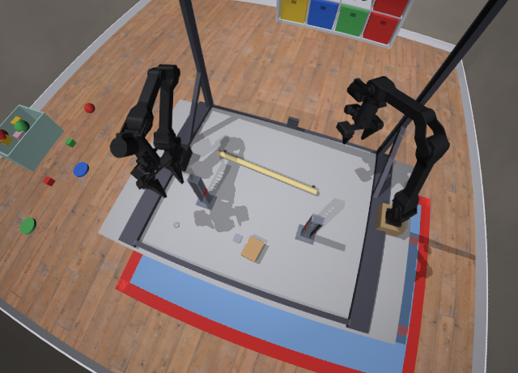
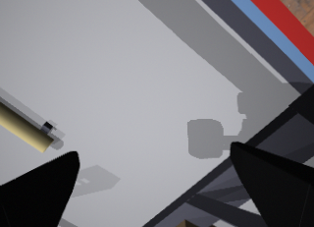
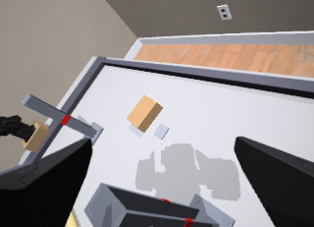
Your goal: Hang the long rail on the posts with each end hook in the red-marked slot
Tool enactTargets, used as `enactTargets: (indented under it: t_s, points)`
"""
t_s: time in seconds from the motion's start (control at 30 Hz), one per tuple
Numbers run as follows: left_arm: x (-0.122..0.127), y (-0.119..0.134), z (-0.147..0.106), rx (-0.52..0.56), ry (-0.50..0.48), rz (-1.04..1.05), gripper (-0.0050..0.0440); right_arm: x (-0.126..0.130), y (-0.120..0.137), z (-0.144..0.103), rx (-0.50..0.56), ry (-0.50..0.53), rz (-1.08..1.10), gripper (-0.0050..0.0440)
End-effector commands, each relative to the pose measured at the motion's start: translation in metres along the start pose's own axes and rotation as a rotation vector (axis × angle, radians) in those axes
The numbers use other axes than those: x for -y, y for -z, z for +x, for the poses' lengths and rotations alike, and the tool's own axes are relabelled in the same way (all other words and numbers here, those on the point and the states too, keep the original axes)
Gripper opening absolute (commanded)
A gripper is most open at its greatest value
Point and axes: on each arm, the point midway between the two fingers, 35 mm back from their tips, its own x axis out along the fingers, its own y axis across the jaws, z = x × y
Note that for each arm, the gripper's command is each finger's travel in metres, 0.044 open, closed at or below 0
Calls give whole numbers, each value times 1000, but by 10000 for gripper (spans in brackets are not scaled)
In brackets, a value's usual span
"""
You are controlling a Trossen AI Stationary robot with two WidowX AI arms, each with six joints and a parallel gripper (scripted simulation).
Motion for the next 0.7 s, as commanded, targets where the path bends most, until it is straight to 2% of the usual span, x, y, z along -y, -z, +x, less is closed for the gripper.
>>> enactTargets:
  t_s: [0.0,0.1,0.33,0.4,0.43,0.67]
  points:
    - [-8,3,-1,-15,-12,15,440,0,-3,3,-3,8,-11,440]
    - [-22,14,5,-78,-34,56,440,-1,-2,12,-31,6,-20,440]
    - [-79,57,20,-275,-112,188,440,-42,0,33,-109,-84,-165,440]
    - [-79,57,20,-275,-112,188,440,-42,0,33,-109,-84,-165,440]
    - [-86,62,22,-304,-129,212,440,-45,2,37,-126,-82,-185,440]
    - [-148,110,48,-593,-222,411,440,-58,26,62,-276,-16,-404,440]
